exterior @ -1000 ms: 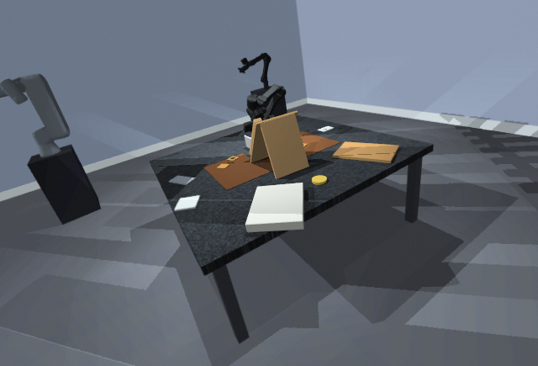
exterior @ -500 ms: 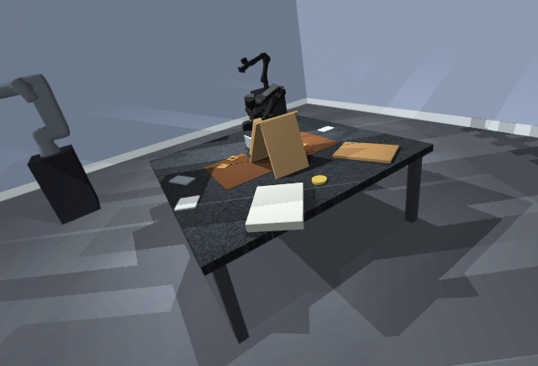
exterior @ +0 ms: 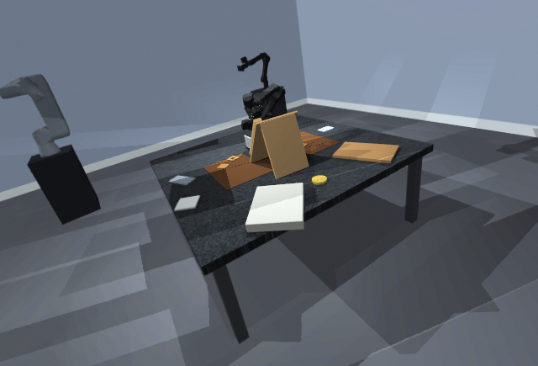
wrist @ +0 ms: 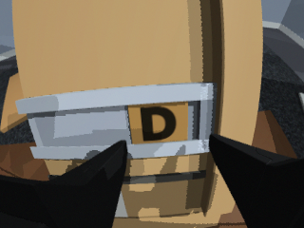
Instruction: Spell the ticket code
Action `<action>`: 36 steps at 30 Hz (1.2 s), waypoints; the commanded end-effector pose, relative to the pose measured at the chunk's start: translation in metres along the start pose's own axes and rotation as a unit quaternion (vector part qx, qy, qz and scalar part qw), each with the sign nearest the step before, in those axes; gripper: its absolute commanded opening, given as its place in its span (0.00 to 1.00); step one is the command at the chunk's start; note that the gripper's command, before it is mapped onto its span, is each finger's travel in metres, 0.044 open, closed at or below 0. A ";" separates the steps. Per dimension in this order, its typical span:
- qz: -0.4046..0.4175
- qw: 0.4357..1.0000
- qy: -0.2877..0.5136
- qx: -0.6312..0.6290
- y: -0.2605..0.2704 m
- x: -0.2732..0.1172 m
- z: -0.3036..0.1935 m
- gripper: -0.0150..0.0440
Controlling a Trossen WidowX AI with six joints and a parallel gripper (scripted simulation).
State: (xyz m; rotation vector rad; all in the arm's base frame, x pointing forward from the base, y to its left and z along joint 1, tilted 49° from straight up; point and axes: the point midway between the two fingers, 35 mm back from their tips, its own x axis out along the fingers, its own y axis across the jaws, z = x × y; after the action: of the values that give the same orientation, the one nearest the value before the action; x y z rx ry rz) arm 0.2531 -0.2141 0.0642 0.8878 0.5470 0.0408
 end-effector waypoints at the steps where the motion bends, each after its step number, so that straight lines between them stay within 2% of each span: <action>1: 0.002 1.000 -0.001 -0.003 0.001 -0.003 0.001 0.75; 11: 0.002 1.000 -0.001 -0.003 0.003 -0.007 0.002 0.75; 22: 0.000 1.000 0.000 0.000 0.001 -0.006 0.001 0.26; 33: -0.001 1.000 0.003 0.001 0.001 -0.005 0.001 0.25; 36: -0.009 0.999 0.043 0.004 0.000 0.000 0.008 0.25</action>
State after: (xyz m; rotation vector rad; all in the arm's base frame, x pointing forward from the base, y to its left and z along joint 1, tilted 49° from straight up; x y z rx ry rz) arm 0.2502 -0.2158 0.0682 0.9016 0.5770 0.0460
